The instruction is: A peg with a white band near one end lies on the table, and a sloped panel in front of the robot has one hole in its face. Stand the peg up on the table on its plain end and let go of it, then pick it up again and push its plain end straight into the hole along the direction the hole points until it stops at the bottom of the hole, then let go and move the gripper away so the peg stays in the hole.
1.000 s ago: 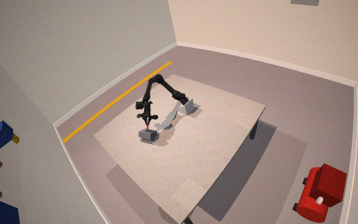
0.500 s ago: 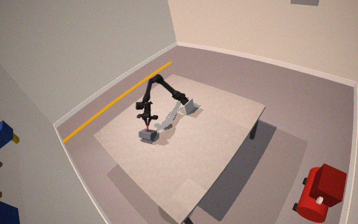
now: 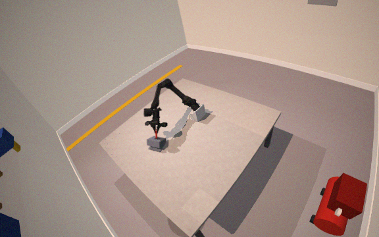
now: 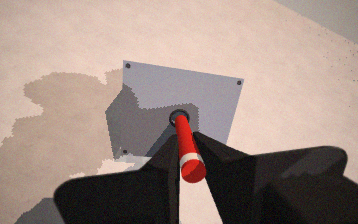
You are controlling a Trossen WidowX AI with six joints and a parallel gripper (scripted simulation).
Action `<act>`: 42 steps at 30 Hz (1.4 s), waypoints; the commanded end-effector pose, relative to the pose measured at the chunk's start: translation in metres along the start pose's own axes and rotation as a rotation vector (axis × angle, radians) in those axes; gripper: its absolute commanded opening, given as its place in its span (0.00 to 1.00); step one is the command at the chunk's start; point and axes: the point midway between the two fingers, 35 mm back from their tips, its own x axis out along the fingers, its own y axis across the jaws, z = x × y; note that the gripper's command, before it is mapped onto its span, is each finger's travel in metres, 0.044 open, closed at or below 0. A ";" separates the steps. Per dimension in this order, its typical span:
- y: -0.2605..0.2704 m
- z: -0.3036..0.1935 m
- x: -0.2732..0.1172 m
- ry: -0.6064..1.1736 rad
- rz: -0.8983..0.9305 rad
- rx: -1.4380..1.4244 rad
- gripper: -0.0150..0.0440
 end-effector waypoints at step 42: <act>0.002 0.001 0.029 -0.001 0.000 -0.002 0.25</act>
